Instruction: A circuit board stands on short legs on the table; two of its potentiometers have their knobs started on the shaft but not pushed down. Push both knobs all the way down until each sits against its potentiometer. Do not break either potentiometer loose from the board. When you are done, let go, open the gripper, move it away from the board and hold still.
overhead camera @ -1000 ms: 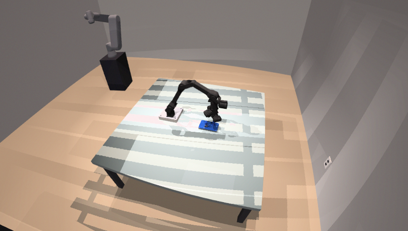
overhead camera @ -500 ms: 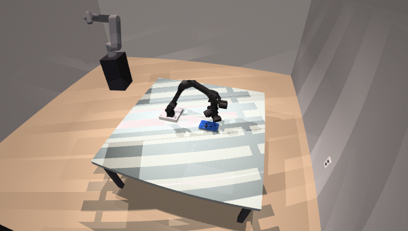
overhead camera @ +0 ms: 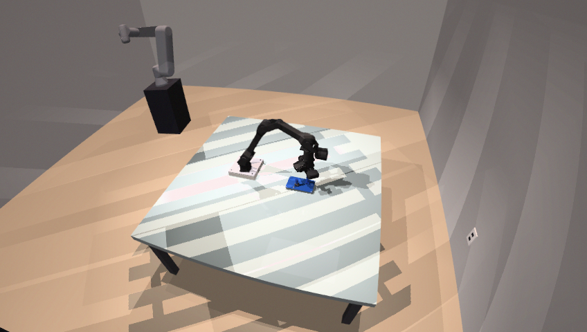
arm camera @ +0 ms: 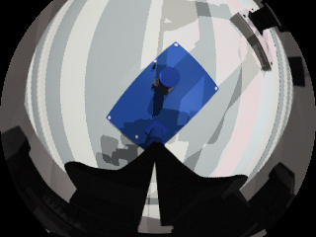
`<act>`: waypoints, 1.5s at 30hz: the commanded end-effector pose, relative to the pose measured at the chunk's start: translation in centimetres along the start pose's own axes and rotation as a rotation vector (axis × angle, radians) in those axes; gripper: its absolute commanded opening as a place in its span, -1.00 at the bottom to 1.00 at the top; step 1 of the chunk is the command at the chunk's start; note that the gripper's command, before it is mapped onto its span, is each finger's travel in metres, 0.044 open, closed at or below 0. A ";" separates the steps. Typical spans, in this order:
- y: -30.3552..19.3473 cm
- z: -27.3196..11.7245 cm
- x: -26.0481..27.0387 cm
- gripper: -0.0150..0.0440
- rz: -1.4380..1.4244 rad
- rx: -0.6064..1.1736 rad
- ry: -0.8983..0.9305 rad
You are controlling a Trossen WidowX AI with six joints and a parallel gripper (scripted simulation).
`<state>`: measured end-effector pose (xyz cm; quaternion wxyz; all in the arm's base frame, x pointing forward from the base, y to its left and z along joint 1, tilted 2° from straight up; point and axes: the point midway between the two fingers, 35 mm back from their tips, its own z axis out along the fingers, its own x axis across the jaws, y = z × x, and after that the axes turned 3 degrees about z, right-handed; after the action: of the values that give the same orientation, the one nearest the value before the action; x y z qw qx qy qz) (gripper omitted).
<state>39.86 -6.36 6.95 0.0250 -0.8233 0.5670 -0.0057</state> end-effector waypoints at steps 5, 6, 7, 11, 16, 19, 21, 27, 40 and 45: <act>0.0 -1.0 0.1 -0.49 0.002 -0.007 -0.003; 0.0 -1.2 0.1 -0.49 0.002 -0.007 -0.003; 0.0 -1.4 0.1 -0.49 0.002 -0.007 -0.003; 0.0 -1.0 0.0 -0.31 0.002 -0.007 -0.004; 0.0 -1.0 0.0 0.13 0.002 -0.007 -0.004; 0.6 -1.3 -0.2 0.40 0.001 -0.007 -0.004; 2.5 -2.2 -0.9 0.58 -0.003 -0.007 -0.005; 8.9 -4.0 -3.8 1.00 -0.007 -0.010 -0.006; 16.0 -3.8 -7.6 1.00 0.003 -0.019 -0.008; 16.0 -3.8 -7.6 1.00 0.003 -0.019 -0.008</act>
<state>22.26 -5.13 10.19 0.0200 -0.8219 0.5692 0.0046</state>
